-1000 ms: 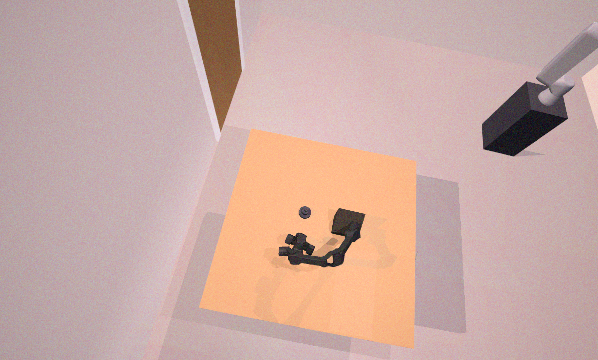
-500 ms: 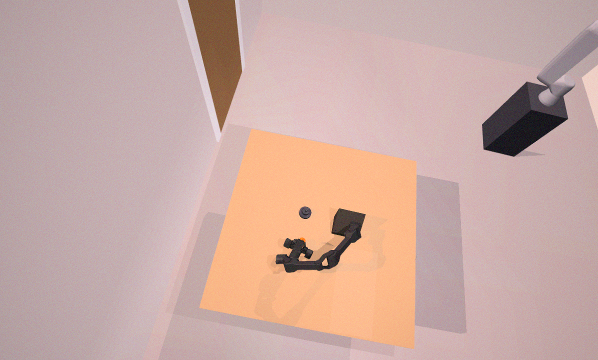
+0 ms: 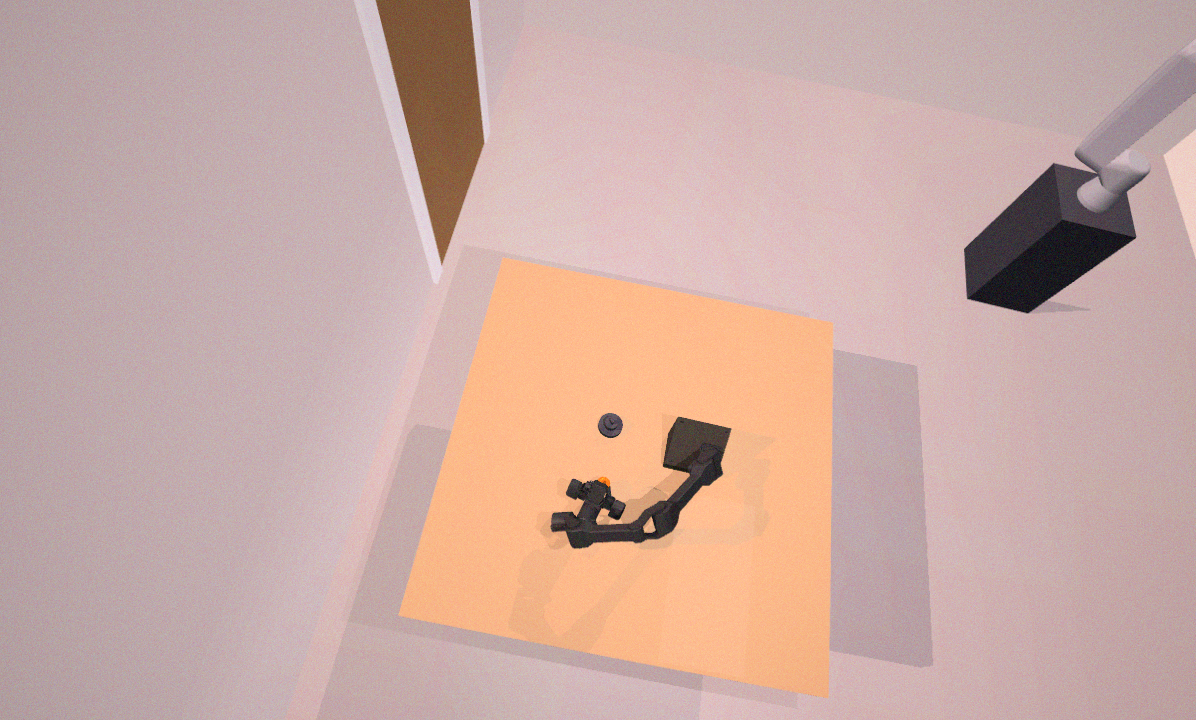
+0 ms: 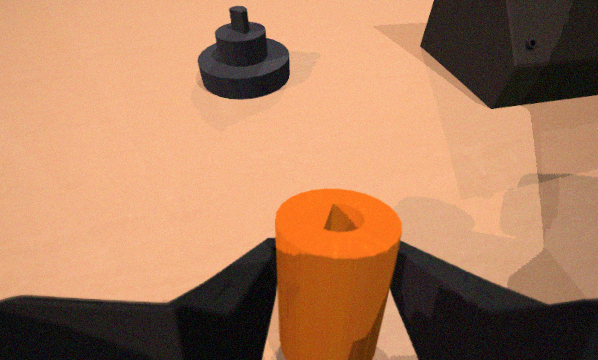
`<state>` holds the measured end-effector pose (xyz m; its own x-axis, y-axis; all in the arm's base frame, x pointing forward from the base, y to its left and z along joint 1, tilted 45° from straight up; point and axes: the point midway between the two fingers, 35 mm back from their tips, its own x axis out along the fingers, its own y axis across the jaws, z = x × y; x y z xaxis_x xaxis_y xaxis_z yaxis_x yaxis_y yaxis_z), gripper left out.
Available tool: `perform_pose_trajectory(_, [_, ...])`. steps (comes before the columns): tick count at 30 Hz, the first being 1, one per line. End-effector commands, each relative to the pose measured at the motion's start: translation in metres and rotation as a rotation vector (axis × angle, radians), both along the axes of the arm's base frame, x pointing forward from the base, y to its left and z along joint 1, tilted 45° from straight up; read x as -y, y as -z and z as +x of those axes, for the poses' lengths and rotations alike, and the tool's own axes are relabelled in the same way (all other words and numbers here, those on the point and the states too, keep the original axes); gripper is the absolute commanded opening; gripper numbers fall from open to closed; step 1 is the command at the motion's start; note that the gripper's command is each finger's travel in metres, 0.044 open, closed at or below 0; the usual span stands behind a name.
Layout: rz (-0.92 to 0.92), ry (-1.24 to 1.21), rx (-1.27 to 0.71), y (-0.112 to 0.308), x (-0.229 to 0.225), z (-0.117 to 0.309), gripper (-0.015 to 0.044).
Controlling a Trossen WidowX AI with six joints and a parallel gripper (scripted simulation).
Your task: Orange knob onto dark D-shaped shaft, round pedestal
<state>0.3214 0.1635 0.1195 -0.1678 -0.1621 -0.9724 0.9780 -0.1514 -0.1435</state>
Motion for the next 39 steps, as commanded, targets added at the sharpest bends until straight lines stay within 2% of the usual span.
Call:
perform_pose_trajectory(1, [0.002,0.001,0.01,-0.0026,-0.0023,0.0005,0.0179])
perform_pose_trajectory(3, [0.004,0.001,0.013,-0.0035,-0.0032,0.0006,0.0179])
perform_pose_trajectory(6, [0.002,-0.001,0.005,-0.0013,-0.0012,0.0003,0.0258])
perform_pose_trajectory(30, [0.002,-0.001,0.005,-0.0013,-0.0012,0.0003,0.026])
perform_pose_trajectory(37, [0.002,-0.001,0.005,-0.0013,-0.0012,0.0003,0.044])
perform_pose_trajectory(39, [0.002,-0.001,0.005,-0.0013,-0.0012,0.0003,0.044])
